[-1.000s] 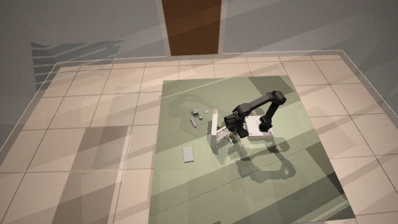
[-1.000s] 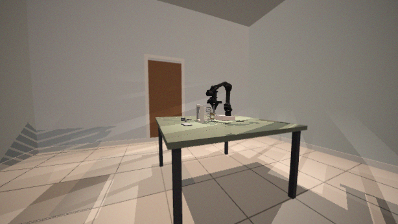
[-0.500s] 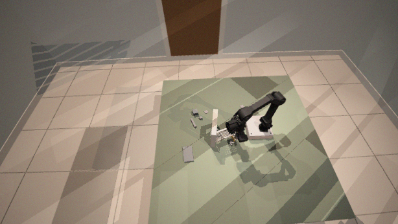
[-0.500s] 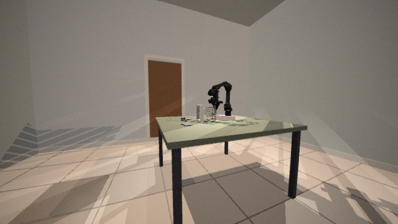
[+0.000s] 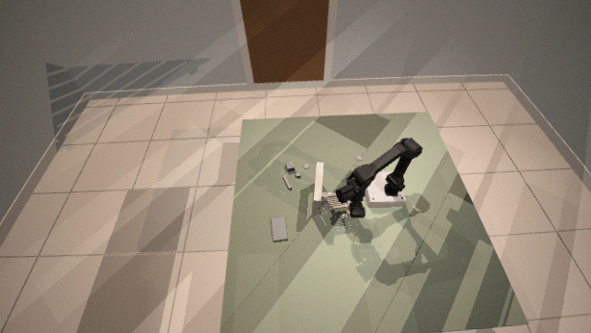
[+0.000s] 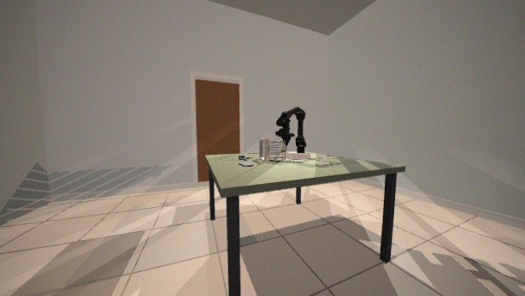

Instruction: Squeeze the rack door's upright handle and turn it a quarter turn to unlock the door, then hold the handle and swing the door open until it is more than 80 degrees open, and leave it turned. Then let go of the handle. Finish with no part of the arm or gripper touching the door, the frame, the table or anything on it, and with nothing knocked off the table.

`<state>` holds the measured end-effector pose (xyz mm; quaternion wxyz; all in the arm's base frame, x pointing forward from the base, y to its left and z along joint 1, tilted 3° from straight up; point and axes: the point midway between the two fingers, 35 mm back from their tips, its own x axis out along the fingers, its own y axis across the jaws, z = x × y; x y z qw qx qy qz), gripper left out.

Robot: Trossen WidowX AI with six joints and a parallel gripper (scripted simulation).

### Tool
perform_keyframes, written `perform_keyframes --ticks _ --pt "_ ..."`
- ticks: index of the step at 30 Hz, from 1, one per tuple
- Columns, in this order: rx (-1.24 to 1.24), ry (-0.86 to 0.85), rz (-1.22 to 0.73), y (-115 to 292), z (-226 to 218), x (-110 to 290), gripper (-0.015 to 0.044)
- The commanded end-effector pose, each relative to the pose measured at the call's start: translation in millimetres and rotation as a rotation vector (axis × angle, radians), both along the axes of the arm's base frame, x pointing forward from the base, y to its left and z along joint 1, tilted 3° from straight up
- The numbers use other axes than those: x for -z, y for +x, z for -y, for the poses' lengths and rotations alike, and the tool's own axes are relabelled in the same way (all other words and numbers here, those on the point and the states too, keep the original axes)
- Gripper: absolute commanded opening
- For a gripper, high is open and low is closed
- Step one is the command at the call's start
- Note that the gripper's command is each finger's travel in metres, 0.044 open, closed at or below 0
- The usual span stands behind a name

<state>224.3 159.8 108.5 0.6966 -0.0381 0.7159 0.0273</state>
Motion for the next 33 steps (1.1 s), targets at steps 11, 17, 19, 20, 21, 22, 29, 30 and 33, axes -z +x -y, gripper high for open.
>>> perform_keyframes --ticks 11,17,19,20,21,22,29,30,33 --pt "0.217 -0.003 0.003 6 -31 0 0.0011" --pt "0.273 -0.004 0.003 8 -39 1 0.0011" --pt "0.273 -0.004 0.003 8 -39 1 0.0011" --pt "0.273 -0.004 0.003 8 -39 1 0.0011" --pt "0.273 -0.004 0.003 8 -39 1 0.0011" --pt "0.273 -0.004 0.003 8 -39 1 0.0011" --pt "0.273 -0.004 0.003 8 -39 1 0.0064" --pt "0.273 -0.004 0.003 8 -39 1 0.009" --pt "0.273 -0.004 0.003 8 -39 1 0.0169"
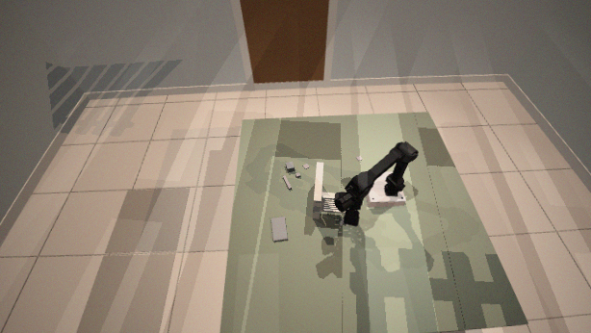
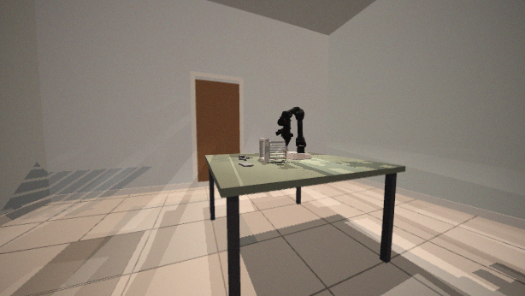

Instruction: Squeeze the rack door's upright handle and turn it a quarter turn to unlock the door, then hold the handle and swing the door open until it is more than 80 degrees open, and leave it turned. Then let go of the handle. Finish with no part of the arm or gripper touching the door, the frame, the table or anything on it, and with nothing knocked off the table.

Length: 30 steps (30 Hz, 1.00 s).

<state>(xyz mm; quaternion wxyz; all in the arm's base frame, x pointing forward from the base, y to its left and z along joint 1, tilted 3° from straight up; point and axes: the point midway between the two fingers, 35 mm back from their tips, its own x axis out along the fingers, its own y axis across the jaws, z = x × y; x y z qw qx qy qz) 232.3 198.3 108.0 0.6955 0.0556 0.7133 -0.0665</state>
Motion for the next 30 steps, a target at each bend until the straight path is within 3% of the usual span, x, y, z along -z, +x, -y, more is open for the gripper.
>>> perform_keyframes --ticks 1,5,30 --pt "0.007 0.0 -0.001 0 0 0 0.0195" --pt "0.007 0.0 -0.001 0 0 0 0.0284" --pt "0.003 0.002 0.002 3 -2 -29 0.0284"
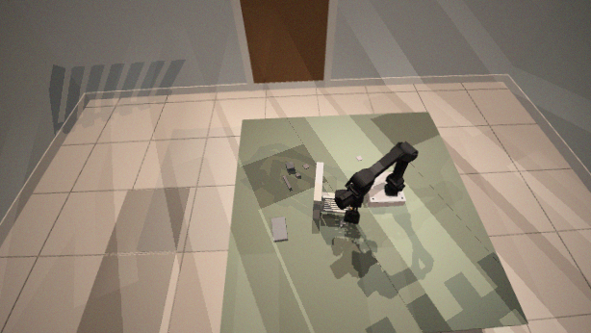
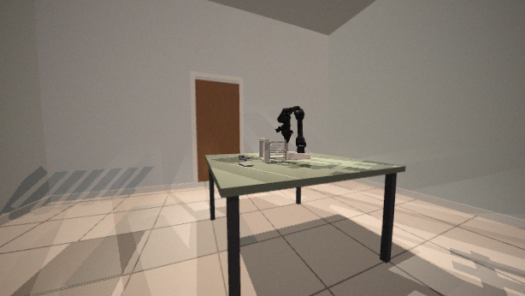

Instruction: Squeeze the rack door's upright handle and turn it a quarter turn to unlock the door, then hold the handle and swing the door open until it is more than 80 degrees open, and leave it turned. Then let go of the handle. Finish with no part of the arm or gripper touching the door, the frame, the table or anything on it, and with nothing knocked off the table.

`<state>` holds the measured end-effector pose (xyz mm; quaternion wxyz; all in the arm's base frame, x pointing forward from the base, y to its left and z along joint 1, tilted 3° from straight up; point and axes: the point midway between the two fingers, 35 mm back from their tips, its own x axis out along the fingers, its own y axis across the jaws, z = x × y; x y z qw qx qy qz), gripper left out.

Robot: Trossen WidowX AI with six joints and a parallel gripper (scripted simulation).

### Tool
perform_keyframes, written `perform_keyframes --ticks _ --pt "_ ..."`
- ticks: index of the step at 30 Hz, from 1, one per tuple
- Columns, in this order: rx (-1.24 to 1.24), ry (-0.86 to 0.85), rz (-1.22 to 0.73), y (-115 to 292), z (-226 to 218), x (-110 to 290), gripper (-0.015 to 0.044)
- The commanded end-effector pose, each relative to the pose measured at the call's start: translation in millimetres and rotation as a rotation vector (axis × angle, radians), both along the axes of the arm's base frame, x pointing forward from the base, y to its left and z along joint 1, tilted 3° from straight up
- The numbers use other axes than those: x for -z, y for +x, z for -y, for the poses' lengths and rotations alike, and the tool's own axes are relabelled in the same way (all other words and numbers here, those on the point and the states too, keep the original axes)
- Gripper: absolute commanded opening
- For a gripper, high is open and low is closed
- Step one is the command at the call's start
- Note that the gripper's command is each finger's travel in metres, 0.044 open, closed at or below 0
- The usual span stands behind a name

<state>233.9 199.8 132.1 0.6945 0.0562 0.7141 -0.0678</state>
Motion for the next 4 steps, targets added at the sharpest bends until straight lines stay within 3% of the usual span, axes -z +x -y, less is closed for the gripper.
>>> perform_keyframes --ticks 1,4 --pt "0.0 0.003 0.005 1.4 -0.7 -6.3 0.0284" --pt "0.0 0.003 0.005 1.5 -0.8 -10.0 0.0284"
